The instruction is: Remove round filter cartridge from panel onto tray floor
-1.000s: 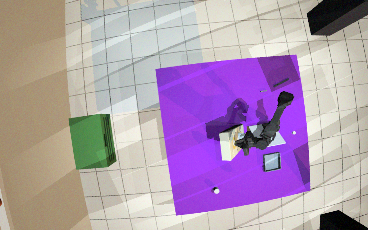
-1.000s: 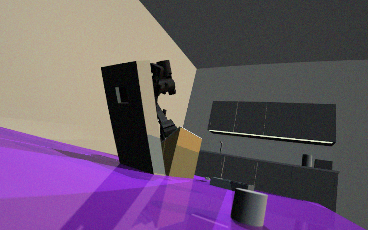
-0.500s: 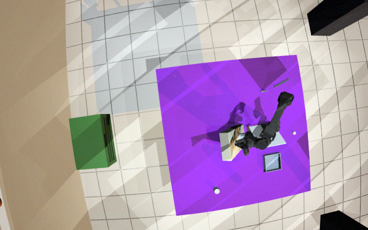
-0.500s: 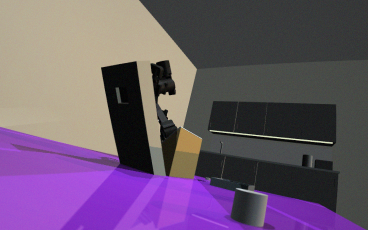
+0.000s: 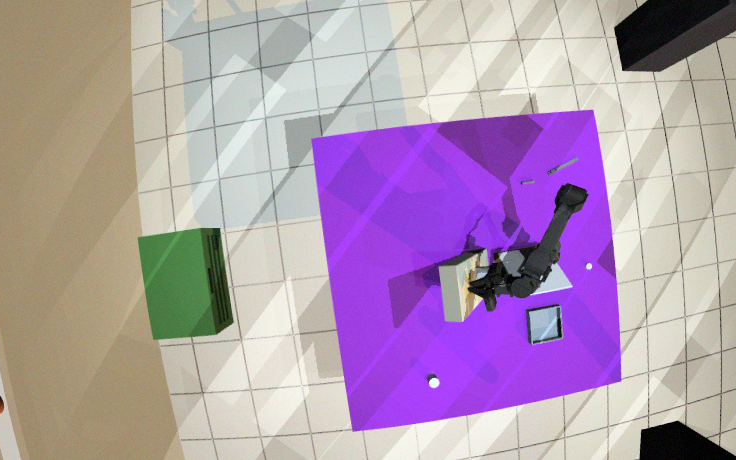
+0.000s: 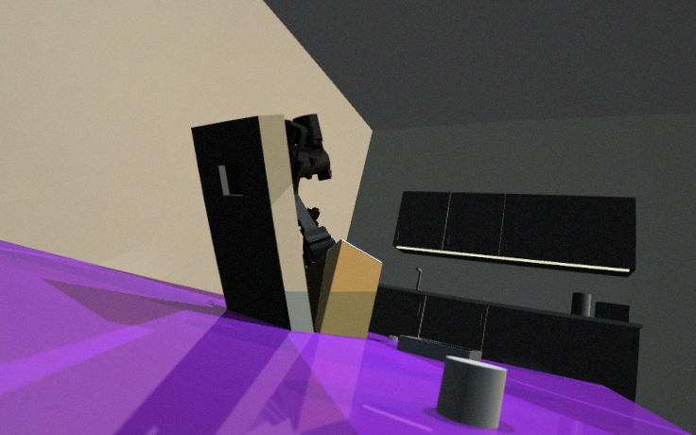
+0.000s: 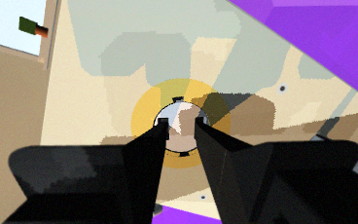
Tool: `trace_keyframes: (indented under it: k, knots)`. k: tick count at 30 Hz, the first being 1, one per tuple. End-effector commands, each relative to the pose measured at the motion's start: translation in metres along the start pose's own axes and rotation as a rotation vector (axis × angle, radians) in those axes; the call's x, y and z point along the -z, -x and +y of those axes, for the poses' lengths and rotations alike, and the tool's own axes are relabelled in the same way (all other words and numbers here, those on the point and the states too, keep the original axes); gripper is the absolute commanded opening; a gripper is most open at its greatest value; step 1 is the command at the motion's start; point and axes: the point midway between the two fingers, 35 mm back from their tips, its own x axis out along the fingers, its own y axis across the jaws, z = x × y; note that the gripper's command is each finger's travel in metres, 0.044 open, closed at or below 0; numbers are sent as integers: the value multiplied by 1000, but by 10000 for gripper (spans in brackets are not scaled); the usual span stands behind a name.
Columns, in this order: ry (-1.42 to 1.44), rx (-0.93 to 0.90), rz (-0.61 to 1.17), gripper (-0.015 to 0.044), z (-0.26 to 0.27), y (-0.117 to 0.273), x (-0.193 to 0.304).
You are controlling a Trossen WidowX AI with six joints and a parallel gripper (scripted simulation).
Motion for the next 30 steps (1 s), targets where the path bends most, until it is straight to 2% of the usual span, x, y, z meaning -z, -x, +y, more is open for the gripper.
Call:
trace_keyframes:
  k: [1, 28, 30]
  knots:
    - [7, 0, 5, 116, -1, -4, 1]
    - [7, 0, 5, 116, -1, -12, 1]
    - [8, -5, -7, 103, 1, -6, 0]
